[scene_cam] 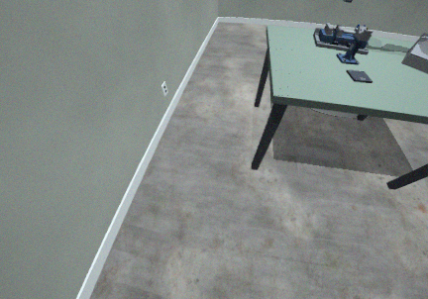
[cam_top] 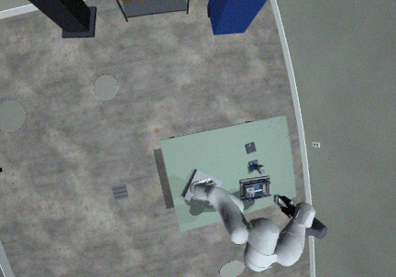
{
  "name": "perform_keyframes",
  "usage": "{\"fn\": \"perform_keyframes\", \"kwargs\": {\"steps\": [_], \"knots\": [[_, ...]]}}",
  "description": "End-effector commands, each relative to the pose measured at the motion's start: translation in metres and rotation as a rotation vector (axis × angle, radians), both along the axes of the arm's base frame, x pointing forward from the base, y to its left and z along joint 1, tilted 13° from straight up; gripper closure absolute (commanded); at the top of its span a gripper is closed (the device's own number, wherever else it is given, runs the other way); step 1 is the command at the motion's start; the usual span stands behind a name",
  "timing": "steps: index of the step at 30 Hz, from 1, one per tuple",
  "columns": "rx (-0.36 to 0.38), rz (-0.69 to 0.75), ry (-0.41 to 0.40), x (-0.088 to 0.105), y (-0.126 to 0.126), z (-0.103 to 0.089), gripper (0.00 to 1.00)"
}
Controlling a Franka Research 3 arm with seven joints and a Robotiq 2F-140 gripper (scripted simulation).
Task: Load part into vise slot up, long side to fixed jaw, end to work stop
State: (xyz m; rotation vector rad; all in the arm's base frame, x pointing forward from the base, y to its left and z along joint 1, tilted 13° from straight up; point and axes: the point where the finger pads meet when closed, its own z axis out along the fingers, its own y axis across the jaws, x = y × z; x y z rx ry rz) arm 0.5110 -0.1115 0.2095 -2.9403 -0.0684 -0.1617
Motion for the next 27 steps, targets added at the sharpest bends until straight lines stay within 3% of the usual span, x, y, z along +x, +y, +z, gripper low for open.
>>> {"fn": "perform_keyframes", "kwargs": {"steps": [1, 27], "knots": [[-0.001, 0.006, -0.002, 0.001, -0.001, 0.001, 1.0], [-0.001, 0.011, -0.003, 0.003, 0.003, -0.017, 1.0]]}}
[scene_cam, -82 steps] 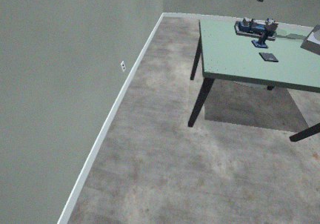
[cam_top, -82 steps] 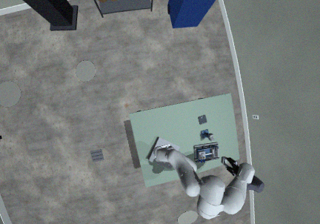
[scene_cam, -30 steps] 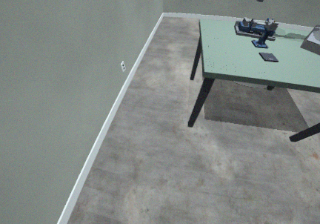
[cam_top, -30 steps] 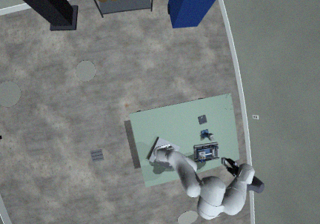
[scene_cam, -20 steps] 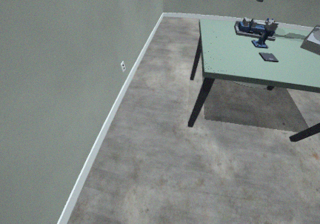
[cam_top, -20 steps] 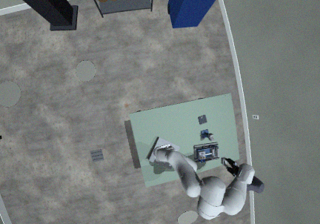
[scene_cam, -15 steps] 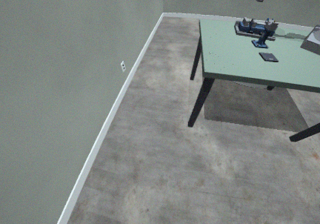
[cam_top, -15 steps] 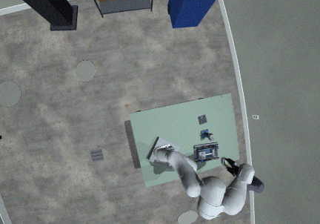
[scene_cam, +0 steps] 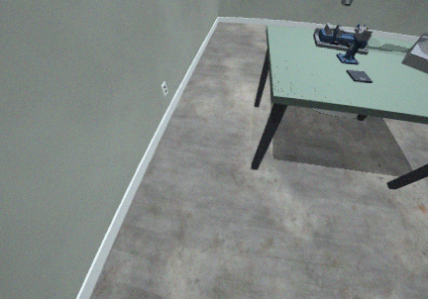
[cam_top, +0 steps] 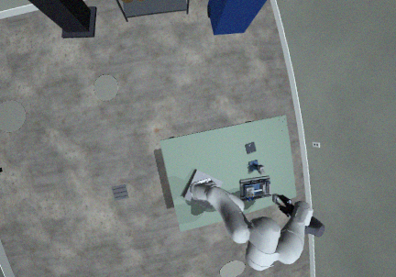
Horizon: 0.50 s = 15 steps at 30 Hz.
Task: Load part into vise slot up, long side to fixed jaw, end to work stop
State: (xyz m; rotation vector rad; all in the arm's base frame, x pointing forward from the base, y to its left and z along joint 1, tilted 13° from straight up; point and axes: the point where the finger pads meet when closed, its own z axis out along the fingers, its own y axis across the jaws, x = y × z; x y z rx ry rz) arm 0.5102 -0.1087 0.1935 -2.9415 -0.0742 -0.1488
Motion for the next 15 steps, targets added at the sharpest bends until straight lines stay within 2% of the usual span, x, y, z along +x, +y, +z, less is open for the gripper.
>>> {"fn": "perform_keyframes", "kwargs": {"steps": [1, 15], "knots": [[0.0, 0.007, -0.012, 0.004, 0.0, -0.002, 1.0], [0.0, 0.007, -0.012, 0.007, 0.005, -0.028, 1.0]]}}
